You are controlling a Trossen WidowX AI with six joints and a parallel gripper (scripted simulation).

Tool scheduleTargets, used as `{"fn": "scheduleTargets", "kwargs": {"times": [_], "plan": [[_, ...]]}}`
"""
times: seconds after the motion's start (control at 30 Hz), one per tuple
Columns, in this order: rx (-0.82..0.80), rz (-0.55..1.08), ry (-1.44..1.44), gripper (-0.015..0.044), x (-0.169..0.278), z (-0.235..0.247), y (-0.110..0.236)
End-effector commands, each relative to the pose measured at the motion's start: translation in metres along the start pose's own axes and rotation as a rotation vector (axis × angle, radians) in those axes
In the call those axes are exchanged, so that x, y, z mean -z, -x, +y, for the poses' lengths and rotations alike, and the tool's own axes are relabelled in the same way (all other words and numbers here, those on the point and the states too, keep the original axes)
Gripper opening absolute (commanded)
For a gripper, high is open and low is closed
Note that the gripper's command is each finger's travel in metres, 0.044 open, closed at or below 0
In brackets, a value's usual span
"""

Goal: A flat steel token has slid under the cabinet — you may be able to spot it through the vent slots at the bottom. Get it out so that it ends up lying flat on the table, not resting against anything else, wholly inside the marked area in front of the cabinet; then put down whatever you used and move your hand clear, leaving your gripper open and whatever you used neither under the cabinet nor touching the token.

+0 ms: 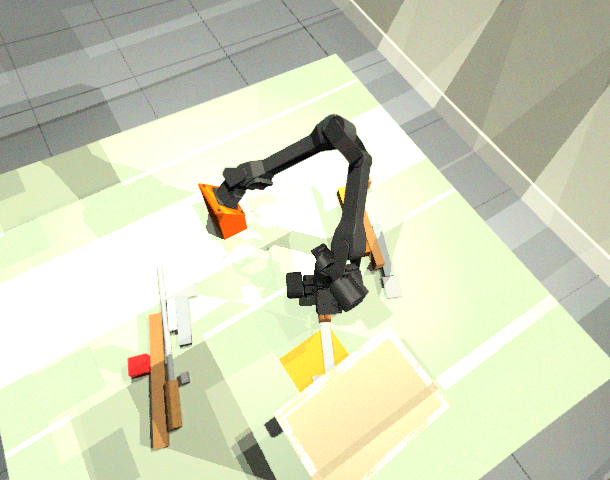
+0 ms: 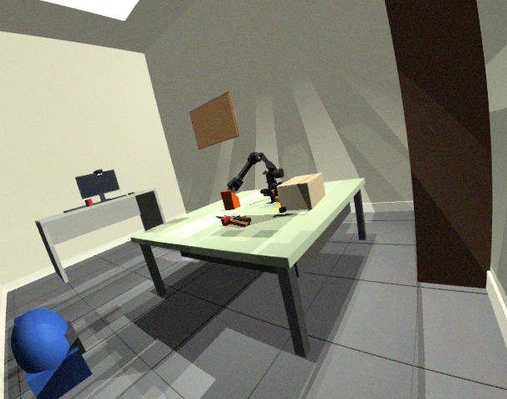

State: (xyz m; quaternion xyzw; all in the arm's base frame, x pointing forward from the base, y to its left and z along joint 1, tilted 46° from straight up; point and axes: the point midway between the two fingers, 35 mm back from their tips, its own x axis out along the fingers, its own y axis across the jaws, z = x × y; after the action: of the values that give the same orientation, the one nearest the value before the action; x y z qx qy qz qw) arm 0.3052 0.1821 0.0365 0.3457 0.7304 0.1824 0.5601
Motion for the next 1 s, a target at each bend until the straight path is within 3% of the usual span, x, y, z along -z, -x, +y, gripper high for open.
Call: {"fn": "scheduleTargets", "kwargs": {"times": [0.0, 0.97], "plan": [[0.001, 0.005, -0.003, 0.0, 0.007, 0.0, -0.001], [0.001, 0.006, -0.005, 0.0, 0.043, 0.001, -0.001]]}}
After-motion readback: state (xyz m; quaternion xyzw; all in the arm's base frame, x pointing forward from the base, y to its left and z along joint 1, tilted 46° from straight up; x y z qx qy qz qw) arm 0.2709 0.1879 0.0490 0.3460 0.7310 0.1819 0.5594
